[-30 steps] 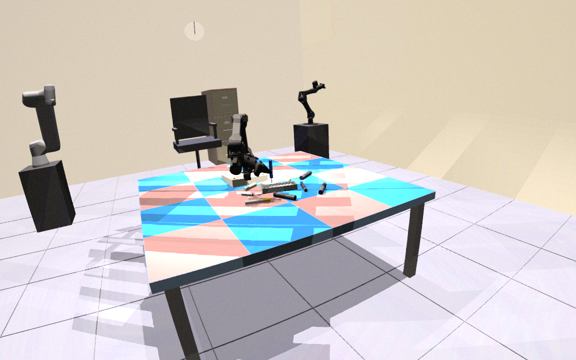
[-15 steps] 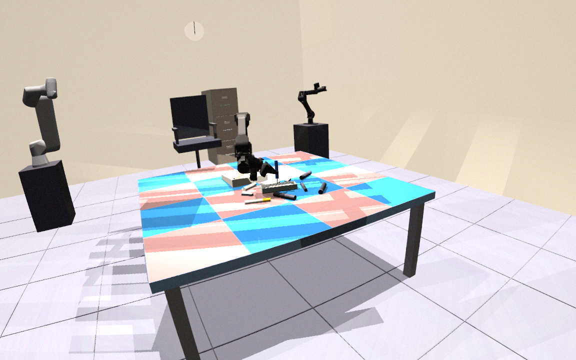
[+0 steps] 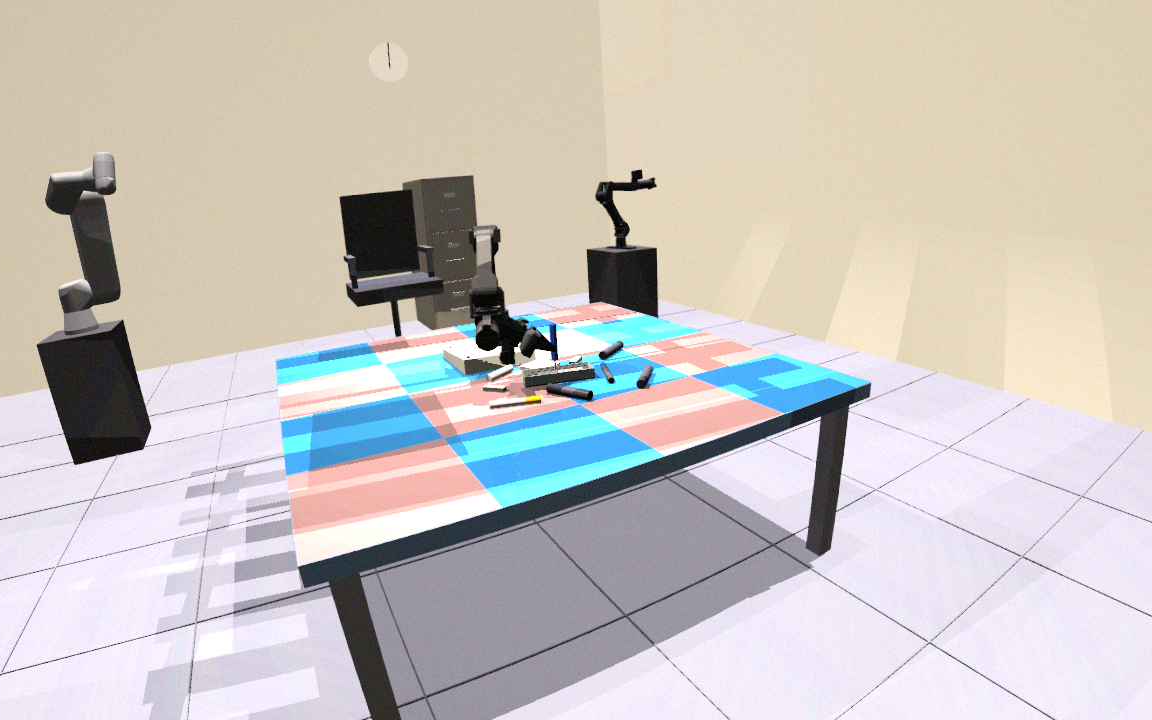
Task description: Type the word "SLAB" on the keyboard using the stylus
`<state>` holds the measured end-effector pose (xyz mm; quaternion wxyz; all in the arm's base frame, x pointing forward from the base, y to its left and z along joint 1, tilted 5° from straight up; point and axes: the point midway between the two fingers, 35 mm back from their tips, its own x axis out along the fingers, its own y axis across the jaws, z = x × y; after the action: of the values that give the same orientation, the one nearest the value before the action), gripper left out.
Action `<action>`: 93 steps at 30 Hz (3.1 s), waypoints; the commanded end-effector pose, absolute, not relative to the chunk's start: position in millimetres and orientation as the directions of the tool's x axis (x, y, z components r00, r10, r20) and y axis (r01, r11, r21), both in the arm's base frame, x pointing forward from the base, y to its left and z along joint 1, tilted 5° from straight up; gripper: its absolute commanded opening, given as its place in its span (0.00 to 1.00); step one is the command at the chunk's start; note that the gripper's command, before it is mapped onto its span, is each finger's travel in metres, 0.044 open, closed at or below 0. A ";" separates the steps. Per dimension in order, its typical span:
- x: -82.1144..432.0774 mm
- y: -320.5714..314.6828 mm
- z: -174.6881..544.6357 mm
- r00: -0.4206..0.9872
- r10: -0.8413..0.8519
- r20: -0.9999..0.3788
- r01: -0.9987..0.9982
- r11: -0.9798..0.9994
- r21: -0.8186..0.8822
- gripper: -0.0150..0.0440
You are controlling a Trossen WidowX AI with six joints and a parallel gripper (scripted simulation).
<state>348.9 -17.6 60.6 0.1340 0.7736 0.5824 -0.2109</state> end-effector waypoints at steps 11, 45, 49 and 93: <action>347.9 -16.4 54.9 0.233 0.847 -0.479 0.957 -0.288 -0.045 0.39; 347.3 -15.9 41.0 0.232 0.847 -0.478 0.957 -0.288 -0.045 0.39; 347.2 -15.8 39.4 0.232 0.847 -0.478 0.957 -0.288 -0.045 0.39; 356.9 58.3 83.7 0.234 0.849 -0.475 0.956 -0.289 -0.046 0.25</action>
<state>358.4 36.9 79.5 0.1335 0.7741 0.5805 -0.2144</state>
